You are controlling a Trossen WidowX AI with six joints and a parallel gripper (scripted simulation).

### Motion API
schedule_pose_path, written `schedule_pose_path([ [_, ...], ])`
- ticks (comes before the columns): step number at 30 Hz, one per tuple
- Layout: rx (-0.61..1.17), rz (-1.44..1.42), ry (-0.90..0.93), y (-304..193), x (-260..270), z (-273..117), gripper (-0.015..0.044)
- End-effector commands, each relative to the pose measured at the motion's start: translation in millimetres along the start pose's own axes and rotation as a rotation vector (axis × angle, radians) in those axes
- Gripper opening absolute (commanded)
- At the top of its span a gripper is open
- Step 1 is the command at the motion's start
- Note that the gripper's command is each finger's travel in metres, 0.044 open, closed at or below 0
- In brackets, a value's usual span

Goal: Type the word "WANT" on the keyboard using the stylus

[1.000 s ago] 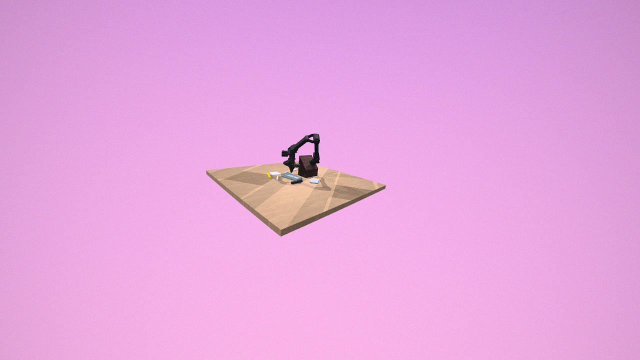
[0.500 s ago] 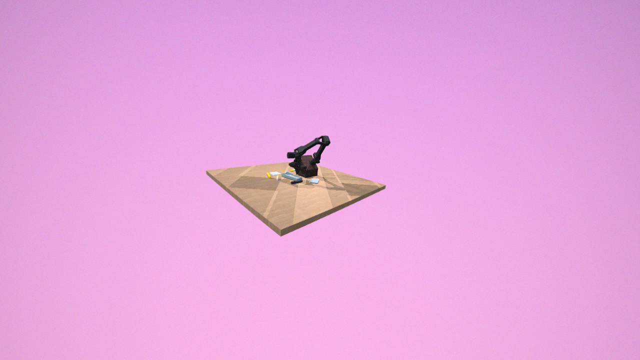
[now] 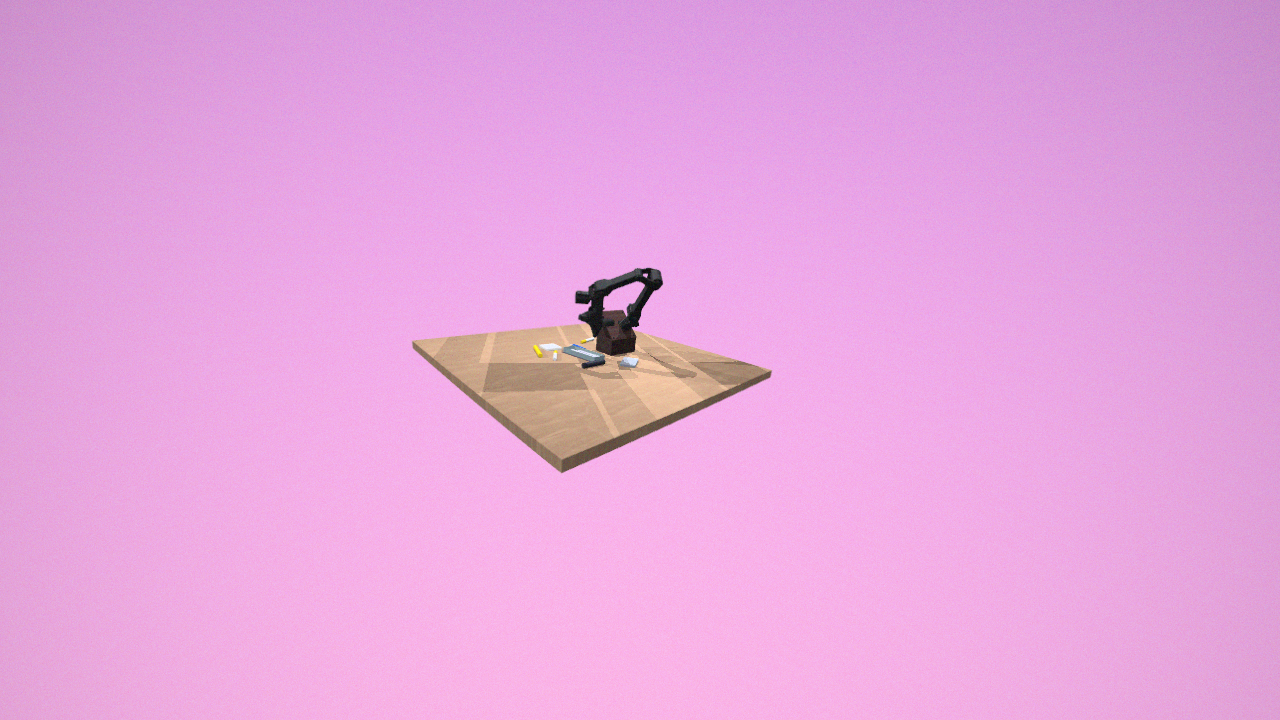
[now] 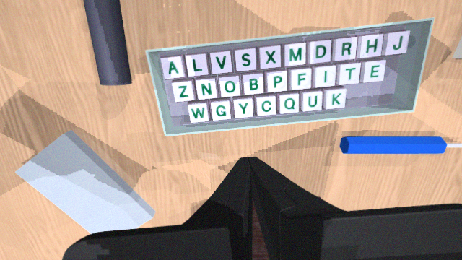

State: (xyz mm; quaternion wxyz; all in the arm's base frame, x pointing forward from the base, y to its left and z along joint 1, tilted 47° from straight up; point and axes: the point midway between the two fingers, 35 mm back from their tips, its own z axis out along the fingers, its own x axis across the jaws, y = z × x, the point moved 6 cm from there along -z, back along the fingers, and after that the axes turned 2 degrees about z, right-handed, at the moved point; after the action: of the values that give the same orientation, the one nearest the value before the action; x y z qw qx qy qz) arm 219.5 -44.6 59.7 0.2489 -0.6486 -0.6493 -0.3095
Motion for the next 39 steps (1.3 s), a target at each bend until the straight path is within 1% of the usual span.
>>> schedule_pose_path([
  [1,-0.002,-0.001,-0.002,0.5,-0.4,2.1,0.0000],
  [4,0.000,-0.006,-0.002,0.4,-0.1,1.2,0.0000],
  [7,0.002,-0.017,0.000,0.9,-1.4,1.1,0.0079],
  [10,0.020,-0.151,0.032,7.1,-21.2,-1.8,0.0150],
  [17,0.013,-0.563,0.167,13.1,-87.8,-3.2,0.0150],
  [23,-0.083,-0.914,0.290,2.3,-145.5,6.0,0.0150],
  [32,-0.242,-1.224,0.371,-19.0,-192.9,23.4,0.0150],
  [39,-0.390,-1.435,0.396,-39.2,-221.3,40.6,0.0150],
])
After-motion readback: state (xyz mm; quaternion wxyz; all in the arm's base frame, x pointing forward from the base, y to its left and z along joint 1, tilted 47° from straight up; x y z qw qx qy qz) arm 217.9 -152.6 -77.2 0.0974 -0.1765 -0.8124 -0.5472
